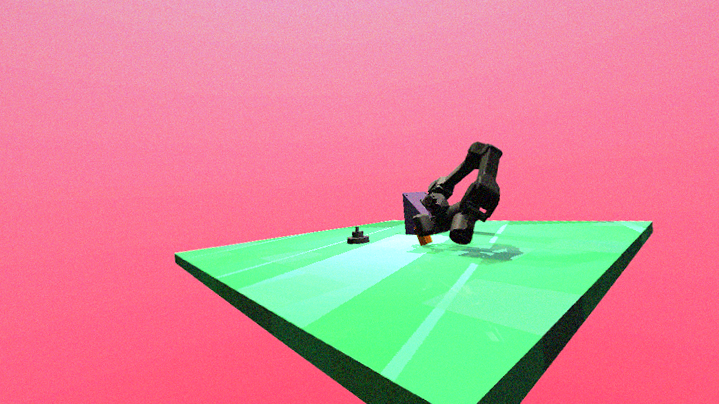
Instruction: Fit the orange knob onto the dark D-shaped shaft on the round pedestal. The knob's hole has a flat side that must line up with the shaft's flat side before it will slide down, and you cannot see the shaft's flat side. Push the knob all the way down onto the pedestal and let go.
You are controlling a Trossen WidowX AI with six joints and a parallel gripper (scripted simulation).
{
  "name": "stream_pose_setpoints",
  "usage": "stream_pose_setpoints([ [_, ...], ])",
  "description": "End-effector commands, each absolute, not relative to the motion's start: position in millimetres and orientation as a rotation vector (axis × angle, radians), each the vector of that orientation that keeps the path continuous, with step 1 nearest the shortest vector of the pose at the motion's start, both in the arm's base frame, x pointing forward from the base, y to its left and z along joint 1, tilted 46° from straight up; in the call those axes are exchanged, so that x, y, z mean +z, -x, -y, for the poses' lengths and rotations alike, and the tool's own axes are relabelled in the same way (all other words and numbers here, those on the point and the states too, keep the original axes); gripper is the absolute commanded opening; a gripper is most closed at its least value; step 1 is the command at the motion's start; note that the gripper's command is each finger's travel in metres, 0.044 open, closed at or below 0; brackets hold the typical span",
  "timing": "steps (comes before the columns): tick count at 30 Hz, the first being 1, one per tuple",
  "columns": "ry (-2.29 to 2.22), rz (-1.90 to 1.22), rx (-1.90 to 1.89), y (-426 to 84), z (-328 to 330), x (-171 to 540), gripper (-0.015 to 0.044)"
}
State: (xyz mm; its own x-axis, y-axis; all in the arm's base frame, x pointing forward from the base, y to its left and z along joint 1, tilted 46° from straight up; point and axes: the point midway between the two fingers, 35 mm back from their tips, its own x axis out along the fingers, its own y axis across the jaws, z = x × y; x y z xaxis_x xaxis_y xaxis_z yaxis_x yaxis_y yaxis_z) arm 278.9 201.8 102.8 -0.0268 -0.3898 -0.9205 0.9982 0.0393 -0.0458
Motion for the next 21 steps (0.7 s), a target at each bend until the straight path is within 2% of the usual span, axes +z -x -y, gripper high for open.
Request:
stream_pose_setpoints([
  [1,-0.869,-0.968,-1.356,-279.0,-204.4,106.6,0.0179],
  [4,-0.87,-0.968,-1.356,-279.0,-205.3,107.5,0.0179],
  [7,-0.863,-0.96,-1.361,-278.8,-202.9,104.2,0.0258],
  [21,-0.863,-0.96,-1.361,-278.8,-202.9,104.2,0.026],
])
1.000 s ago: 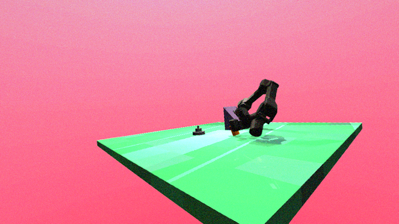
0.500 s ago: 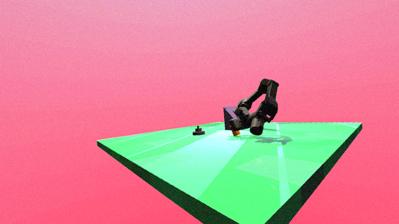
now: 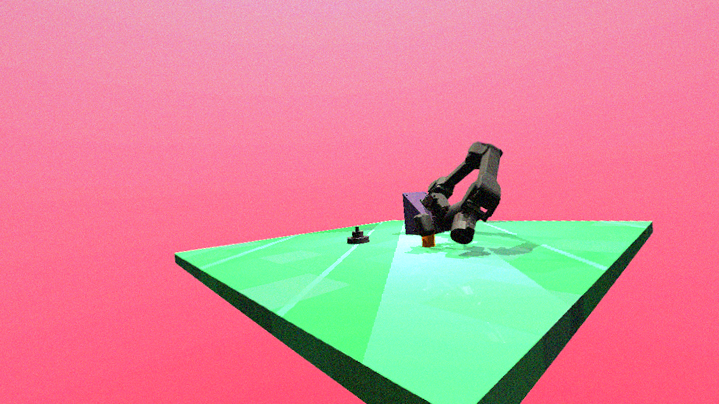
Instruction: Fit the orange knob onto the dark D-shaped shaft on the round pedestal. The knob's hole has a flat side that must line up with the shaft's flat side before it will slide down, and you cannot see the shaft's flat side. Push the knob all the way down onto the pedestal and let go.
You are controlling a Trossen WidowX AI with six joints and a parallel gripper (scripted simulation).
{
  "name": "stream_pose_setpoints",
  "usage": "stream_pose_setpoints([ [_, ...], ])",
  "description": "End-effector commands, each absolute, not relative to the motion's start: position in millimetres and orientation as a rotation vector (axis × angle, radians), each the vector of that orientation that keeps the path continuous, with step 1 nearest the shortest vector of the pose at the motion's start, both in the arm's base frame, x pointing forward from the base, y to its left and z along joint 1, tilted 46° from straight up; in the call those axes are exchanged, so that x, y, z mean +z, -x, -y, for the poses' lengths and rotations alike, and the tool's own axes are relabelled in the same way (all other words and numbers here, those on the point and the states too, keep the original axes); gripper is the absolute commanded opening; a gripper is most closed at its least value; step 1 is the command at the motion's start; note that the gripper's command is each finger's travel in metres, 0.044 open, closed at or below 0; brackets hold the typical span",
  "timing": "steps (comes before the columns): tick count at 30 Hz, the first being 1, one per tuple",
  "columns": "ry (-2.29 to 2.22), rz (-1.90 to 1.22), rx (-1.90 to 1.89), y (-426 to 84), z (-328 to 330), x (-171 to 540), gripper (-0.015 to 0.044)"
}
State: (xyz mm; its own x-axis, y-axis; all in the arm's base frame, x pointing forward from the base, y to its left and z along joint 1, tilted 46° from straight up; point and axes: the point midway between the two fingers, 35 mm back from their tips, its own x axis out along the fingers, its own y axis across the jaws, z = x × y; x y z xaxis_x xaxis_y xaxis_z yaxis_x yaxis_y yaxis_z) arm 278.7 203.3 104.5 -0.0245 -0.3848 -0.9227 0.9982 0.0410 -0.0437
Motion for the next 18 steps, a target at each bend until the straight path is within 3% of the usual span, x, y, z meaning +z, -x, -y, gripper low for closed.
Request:
stream_pose_setpoints([
  [1,-0.863,-0.96,-1.361,-278.8,-202.9,104.2,0.026],
  [10,-0.863,-0.96,-1.361,-278.8,-202.9,104.2,0.026],
  [16,-0.863,-0.96,-1.361,-278.8,-202.9,104.2,0.0418],
  [18,-0.863,-0.96,-1.361,-278.8,-202.9,104.2,0.044],
])
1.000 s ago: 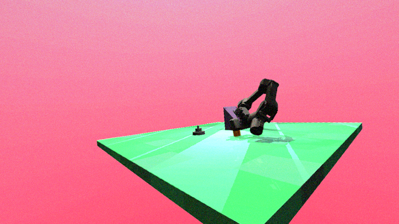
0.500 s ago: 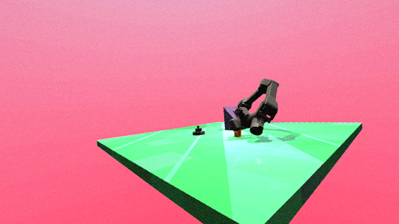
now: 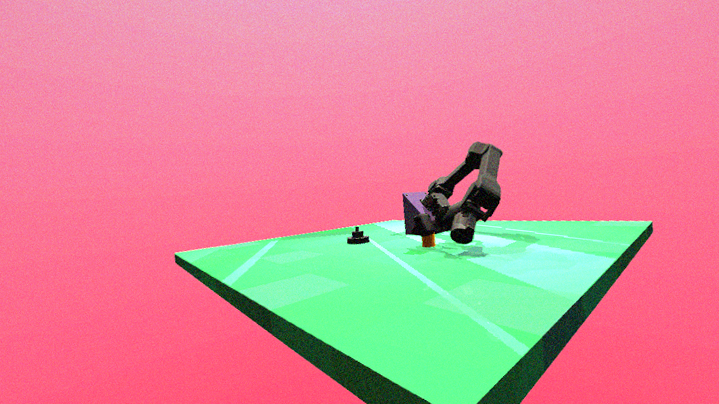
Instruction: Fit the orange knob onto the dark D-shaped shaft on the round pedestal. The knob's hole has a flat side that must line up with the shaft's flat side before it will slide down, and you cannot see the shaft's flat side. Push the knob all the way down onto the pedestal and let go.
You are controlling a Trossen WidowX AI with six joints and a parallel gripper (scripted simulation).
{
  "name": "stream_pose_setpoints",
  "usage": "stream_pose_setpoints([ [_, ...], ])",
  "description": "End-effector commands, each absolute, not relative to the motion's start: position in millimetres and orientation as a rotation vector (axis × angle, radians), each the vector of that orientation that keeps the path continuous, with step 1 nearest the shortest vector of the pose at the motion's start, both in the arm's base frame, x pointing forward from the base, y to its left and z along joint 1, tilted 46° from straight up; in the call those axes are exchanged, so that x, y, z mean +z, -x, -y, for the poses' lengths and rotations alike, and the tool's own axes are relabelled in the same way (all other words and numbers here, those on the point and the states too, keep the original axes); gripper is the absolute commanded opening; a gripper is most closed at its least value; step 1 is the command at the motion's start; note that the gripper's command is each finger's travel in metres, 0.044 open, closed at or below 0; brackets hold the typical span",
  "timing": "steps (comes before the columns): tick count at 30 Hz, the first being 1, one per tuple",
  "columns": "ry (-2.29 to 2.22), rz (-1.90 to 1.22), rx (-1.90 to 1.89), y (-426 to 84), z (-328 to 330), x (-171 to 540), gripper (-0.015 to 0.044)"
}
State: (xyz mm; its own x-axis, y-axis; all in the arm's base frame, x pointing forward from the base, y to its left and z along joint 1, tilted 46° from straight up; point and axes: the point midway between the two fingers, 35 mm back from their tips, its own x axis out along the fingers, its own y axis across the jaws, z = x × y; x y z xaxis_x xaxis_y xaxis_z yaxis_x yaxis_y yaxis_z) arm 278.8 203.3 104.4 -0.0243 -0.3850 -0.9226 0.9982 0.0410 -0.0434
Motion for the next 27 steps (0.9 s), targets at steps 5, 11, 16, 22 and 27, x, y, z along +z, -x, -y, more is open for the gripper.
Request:
stream_pose_setpoints([
  [5,-0.863,-0.96,-1.361,-278.8,-202.9,104.2,0.044],
  [11,-0.874,-0.961,-1.341,-281.5,-186.4,121.3,0.044],
  [16,-0.896,-0.953,-1.295,-281.6,-144.6,159.8,0.044],
  [22,-0.903,-0.968,-1.298,-281.2,-144.1,158.9,0.044],
  [27,-1.145,-1.365,-1.278,-273.7,-138.2,144.2,0.044],
])
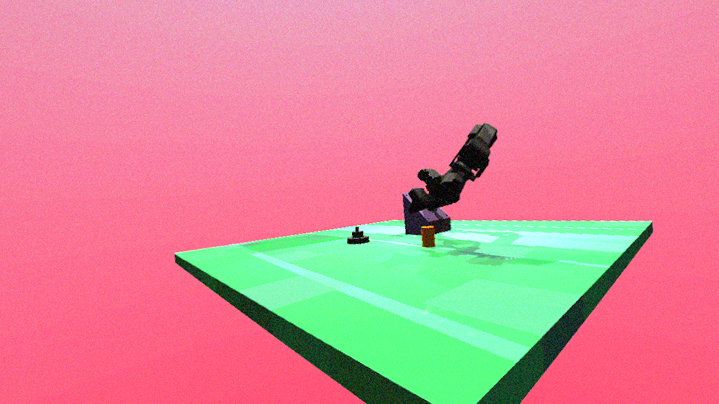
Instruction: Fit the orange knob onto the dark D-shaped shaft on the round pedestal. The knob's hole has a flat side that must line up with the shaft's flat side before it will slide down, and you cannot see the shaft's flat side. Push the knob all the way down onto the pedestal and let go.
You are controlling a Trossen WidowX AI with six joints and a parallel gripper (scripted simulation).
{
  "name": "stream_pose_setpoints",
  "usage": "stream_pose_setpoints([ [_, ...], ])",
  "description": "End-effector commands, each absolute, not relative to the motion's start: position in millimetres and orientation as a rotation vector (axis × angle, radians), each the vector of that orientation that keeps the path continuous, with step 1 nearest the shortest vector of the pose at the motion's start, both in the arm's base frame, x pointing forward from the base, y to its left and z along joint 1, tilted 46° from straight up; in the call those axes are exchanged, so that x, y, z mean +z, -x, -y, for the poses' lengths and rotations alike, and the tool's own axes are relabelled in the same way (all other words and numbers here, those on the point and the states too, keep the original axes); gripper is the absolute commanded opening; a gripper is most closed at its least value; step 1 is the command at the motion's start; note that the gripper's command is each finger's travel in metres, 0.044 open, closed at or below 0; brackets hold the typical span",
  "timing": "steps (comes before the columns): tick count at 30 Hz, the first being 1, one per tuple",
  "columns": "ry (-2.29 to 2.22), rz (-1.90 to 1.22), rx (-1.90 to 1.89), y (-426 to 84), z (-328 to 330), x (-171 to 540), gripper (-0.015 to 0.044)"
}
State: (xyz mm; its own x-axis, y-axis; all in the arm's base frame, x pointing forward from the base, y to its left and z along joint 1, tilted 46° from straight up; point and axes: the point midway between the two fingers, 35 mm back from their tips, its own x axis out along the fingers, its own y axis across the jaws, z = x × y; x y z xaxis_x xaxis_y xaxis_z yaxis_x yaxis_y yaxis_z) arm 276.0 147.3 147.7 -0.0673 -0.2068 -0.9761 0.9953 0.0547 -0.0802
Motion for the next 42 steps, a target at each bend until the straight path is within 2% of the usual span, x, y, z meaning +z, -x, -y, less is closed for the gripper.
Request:
stream_pose_setpoints([
  [1,-1.215,-1.45,-1.244,-273.6,-138.1,144.1,0.044],
  [5,-1.526,-1.726,-0.99,-279.3,-135.8,156.1,0.044],
  [8,-1.711,-1.82,-0.768,-285.1,-130.3,170.6,0.044],
  [27,-1.724,-1.824,-0.751,-285.5,-129.7,171.8,0.044],
  [29,-1.684,-1.828,-0.686,-285.5,-129.7,171.8,0.044],
  [35,-1.303,-1.8,-0.137,-285.5,-130.0,171.6,0.044],
  [42,-0.807,-1.633,0.443,-285.5,-130.4,171.3,0.044],
])
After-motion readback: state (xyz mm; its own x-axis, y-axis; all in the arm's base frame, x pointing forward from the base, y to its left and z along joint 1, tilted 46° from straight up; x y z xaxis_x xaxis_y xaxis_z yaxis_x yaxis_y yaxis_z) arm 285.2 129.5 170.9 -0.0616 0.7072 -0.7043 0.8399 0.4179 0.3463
